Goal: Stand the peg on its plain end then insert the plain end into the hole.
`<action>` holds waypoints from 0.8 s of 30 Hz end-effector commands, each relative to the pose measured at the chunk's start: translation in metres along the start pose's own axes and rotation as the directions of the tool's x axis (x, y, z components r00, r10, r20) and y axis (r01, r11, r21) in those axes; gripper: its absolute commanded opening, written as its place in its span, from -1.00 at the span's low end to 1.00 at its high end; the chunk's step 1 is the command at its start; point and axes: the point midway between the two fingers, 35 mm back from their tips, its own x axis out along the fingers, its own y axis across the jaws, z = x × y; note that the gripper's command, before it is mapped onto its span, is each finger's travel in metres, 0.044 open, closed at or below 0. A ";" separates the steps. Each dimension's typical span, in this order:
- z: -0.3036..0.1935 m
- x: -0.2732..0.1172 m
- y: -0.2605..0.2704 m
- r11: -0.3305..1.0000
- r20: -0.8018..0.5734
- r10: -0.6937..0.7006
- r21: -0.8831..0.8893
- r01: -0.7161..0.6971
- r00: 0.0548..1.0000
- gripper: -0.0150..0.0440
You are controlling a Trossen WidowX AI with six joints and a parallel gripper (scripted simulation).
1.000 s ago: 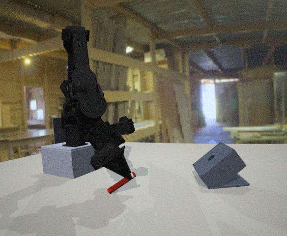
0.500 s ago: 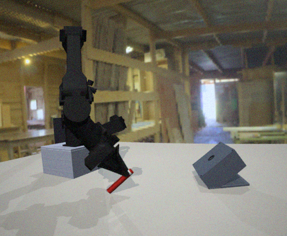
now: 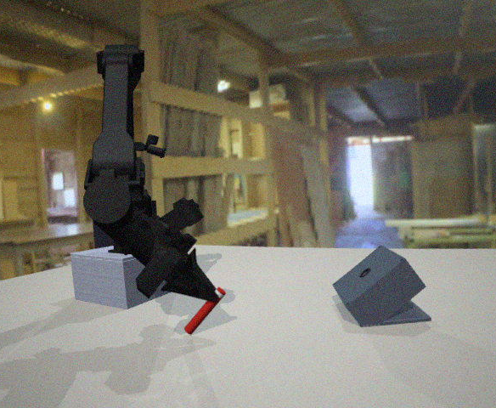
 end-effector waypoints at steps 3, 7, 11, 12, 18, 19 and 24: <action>-0.002 -0.004 0.001 1.000 0.054 0.001 -0.001 -0.001 0.999 -0.33; -0.004 -0.006 0.001 1.000 0.089 0.001 -0.001 -0.001 0.996 -0.33; -0.006 -0.008 0.001 1.000 0.123 0.001 0.000 -0.001 0.992 -0.33; -0.006 -0.009 0.001 1.000 0.131 0.001 0.000 -0.001 0.991 -0.33; -0.009 -0.012 0.001 1.000 0.182 0.001 0.000 -0.001 0.983 -0.33; -0.009 -0.012 0.001 1.000 0.190 0.001 0.000 -0.001 0.982 -0.33; -0.011 -0.015 0.001 1.000 0.232 0.001 0.000 -0.001 0.973 -0.33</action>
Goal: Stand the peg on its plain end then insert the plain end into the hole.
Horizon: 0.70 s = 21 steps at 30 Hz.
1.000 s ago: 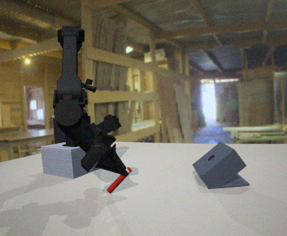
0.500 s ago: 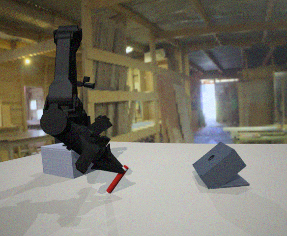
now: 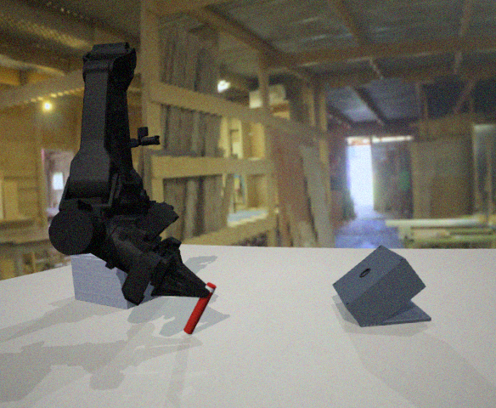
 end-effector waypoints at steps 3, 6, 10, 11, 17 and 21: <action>-0.001 -0.004 -0.001 1.000 0.055 -0.001 -0.002 0.001 0.998 -0.33; -0.003 -0.006 0.000 1.000 0.081 -0.001 -0.002 0.001 0.997 -0.33; -0.004 -0.008 0.000 1.000 0.115 -0.001 -0.002 0.001 0.993 -0.33; -0.005 -0.008 0.000 1.000 0.124 -0.001 -0.002 0.001 0.992 -0.33; -0.007 -0.012 0.000 1.000 0.175 -0.001 -0.001 0.001 0.985 -0.33; -0.009 -0.014 0.000 1.000 0.209 -0.001 -0.001 0.001 0.978 -0.33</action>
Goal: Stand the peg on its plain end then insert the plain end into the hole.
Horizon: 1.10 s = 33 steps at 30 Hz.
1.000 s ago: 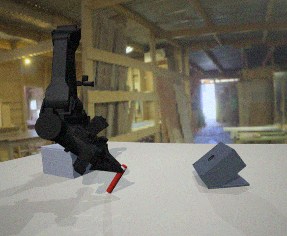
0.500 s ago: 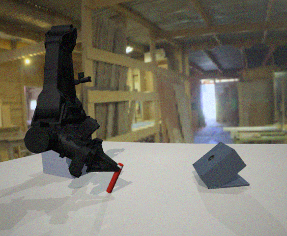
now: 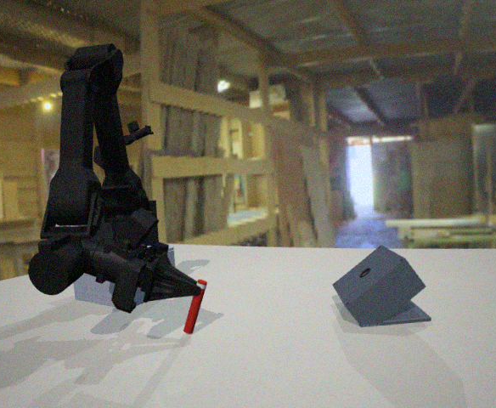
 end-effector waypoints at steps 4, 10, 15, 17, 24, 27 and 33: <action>-0.001 -0.005 -0.002 1.000 0.064 -0.004 -0.005 0.005 0.998 -0.33; -0.004 -0.008 -0.002 1.000 0.116 -0.004 -0.005 0.004 0.993 -0.33; -0.002 -0.008 -0.002 1.000 0.082 -0.004 -0.005 0.005 0.997 -0.33; -0.003 -0.009 -0.002 1.000 0.081 -0.004 -0.005 0.005 0.997 -0.33; -0.003 -0.012 -0.002 1.000 0.081 -0.004 -0.004 0.004 0.997 -0.33; -0.005 -0.010 -0.001 1.000 0.083 -0.004 -0.001 0.004 0.997 -0.33; -0.007 -0.009 -0.001 1.000 0.083 -0.004 0.002 0.003 0.997 -0.33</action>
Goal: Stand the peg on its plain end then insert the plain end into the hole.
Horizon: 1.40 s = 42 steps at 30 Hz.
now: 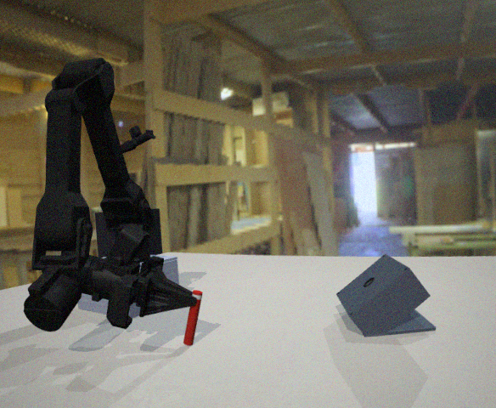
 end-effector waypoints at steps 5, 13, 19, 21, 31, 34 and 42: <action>-0.002 0.000 0.000 1.000 0.000 0.000 0.001 0.000 1.000 -0.33; -0.003 -0.002 0.001 1.000 0.003 0.000 0.004 0.000 1.000 -0.33; -0.004 -0.003 0.001 1.000 0.007 -0.001 0.005 0.001 1.000 -0.33; -0.004 -0.003 0.001 1.000 0.009 -0.001 0.005 0.001 1.000 -0.33; -0.005 -0.005 0.002 1.000 0.017 -0.003 0.007 0.003 1.000 -0.33; -0.005 -0.006 0.002 1.000 0.020 -0.004 0.007 0.004 1.000 -0.33; -0.006 -0.007 0.002 1.000 0.027 -0.007 0.008 0.006 1.000 -0.33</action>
